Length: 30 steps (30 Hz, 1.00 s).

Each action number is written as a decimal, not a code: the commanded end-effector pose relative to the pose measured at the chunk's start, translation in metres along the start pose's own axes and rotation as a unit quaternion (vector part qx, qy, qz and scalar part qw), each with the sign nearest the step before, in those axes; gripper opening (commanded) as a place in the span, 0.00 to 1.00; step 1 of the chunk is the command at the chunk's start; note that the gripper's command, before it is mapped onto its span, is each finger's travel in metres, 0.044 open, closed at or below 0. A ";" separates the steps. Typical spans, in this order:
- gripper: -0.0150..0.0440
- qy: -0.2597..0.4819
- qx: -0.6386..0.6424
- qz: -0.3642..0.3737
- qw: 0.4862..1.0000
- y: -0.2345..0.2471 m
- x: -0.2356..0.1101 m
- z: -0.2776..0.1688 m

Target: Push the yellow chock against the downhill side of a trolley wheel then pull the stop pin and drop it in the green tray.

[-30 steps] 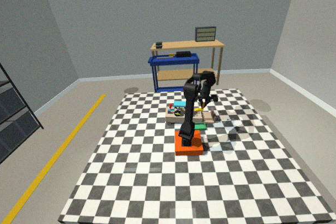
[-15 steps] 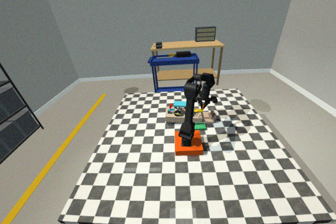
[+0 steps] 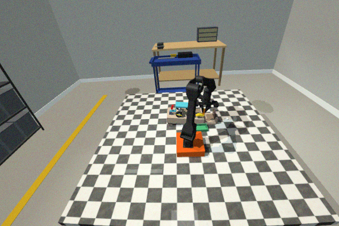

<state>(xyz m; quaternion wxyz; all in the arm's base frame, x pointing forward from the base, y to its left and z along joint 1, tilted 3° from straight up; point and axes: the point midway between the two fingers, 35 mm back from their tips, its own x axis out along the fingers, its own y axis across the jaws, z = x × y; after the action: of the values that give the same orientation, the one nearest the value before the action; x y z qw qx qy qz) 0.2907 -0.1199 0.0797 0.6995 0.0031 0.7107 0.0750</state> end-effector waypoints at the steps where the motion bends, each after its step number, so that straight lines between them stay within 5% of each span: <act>1: 0.25 0.005 0.003 0.006 1.000 0.002 0.012 -0.001; 30: 0.25 0.005 0.003 0.007 1.000 0.021 0.018 -0.001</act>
<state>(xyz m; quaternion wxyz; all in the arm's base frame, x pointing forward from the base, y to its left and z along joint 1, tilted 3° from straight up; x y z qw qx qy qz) 0.2884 -0.1008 0.0631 0.6935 0.0075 0.7162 0.0779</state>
